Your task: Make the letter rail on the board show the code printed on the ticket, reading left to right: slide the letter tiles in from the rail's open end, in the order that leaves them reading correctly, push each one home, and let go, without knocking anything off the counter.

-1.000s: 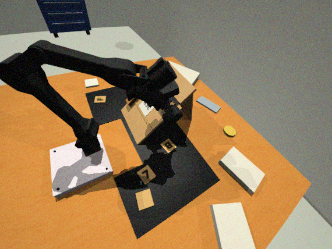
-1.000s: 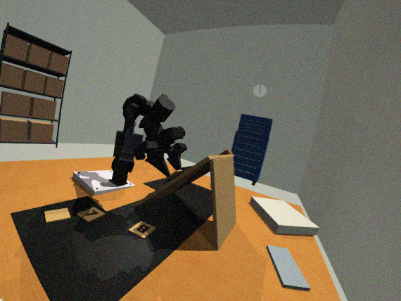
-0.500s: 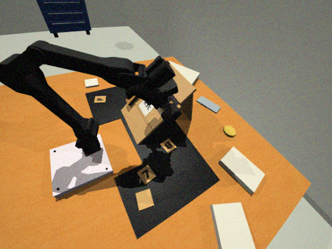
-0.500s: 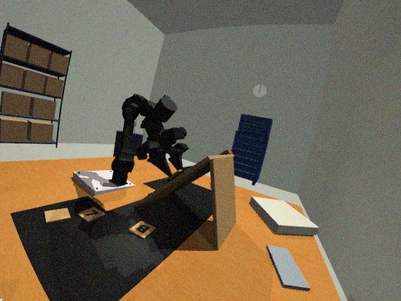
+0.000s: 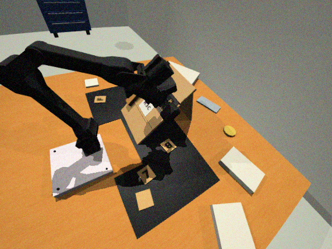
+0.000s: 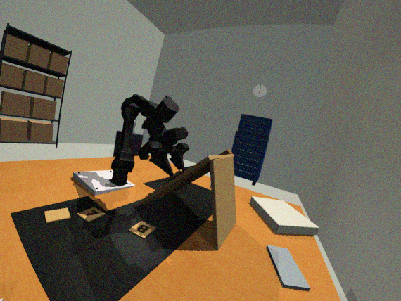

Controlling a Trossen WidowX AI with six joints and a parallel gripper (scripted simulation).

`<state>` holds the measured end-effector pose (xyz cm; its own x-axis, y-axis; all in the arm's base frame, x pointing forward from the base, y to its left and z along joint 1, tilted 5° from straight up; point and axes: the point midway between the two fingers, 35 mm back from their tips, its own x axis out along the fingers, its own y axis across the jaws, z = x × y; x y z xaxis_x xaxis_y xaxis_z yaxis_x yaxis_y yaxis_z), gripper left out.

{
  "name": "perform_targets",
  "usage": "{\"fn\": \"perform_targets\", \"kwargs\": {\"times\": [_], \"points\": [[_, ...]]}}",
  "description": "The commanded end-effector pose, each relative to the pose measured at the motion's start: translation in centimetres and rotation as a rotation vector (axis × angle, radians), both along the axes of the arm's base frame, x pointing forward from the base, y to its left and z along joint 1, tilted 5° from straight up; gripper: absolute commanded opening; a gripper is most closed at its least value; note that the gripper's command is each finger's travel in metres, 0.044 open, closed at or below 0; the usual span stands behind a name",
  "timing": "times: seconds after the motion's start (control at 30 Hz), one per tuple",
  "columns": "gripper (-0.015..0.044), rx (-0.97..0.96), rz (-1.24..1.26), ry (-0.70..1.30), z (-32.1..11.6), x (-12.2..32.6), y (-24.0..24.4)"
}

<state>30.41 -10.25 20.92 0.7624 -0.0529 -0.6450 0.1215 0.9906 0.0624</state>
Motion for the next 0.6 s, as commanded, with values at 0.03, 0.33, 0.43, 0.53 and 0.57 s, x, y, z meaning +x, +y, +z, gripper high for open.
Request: {"fn": "perform_targets", "kwargs": {"times": [0.03,0.33,0.43,0.53,0.57], "points": [[0.0,-0.001,-0.006,0.0,0.0,0.01,0.05],[0.0,0.0,-0.006,0.0,0.03,0.06,0.45],[0.0,0.0,-0.006,0.0,0.04,0.08,0.61],[0.0,0.0,-0.006,0.0,0.05,0.1,0.76],[0.0,0.0,-0.006,0.0,0.05,0.11,0.81]]}}
